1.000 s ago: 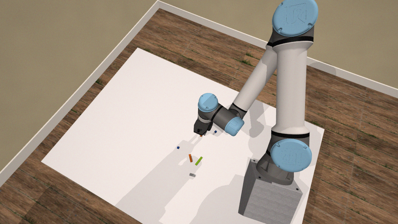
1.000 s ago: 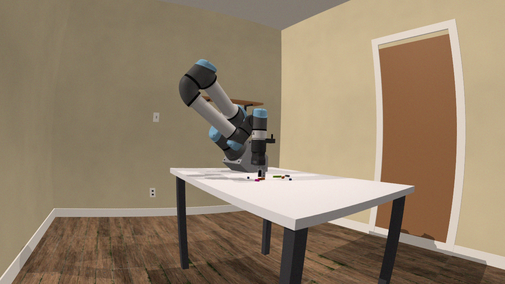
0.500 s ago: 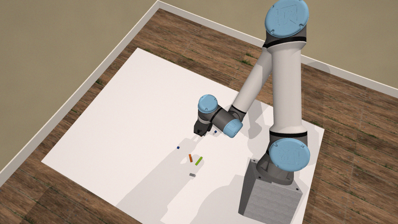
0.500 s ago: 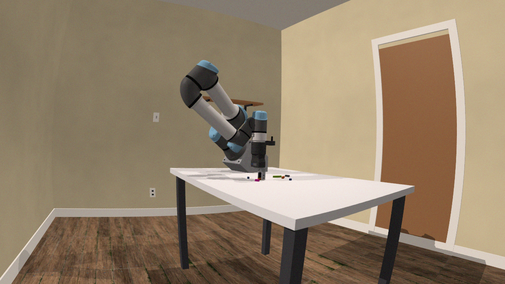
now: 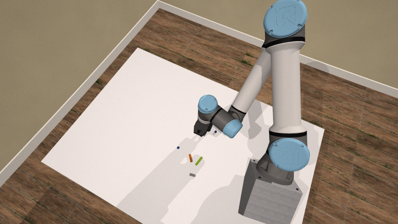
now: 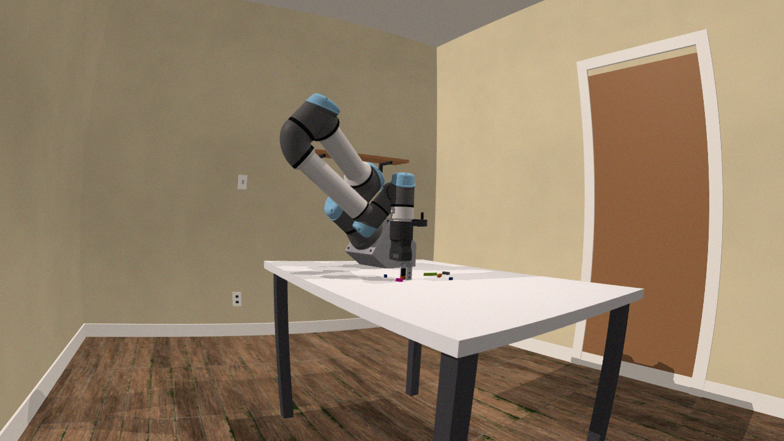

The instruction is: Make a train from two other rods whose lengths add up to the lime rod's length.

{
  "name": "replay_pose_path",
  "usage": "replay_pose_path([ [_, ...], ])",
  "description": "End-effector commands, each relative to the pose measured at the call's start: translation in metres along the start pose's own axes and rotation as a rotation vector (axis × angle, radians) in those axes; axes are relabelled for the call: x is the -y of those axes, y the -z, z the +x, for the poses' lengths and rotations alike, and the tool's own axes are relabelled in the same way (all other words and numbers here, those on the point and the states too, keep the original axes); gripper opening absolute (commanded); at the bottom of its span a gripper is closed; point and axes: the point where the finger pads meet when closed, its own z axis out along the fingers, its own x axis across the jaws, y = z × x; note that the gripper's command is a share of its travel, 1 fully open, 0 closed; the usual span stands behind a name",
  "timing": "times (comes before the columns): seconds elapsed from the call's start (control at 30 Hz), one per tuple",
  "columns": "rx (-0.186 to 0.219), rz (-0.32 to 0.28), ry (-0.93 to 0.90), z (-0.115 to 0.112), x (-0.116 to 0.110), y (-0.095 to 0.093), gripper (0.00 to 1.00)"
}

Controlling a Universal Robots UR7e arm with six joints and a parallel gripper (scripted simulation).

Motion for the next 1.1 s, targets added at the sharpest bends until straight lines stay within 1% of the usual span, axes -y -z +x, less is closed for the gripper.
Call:
replay_pose_path([
  [0.0,-0.001,0.000,0.000,0.0002,0.0000,0.0003,0.54],
  [0.7,-0.001,0.000,0.000,0.0002,0.0000,0.0003,0.54],
  [0.73,-0.001,0.000,0.000,0.0002,0.0000,0.0003,0.24],
  [1.07,-0.001,0.000,0.000,0.0002,0.0000,0.0003,0.24],
])
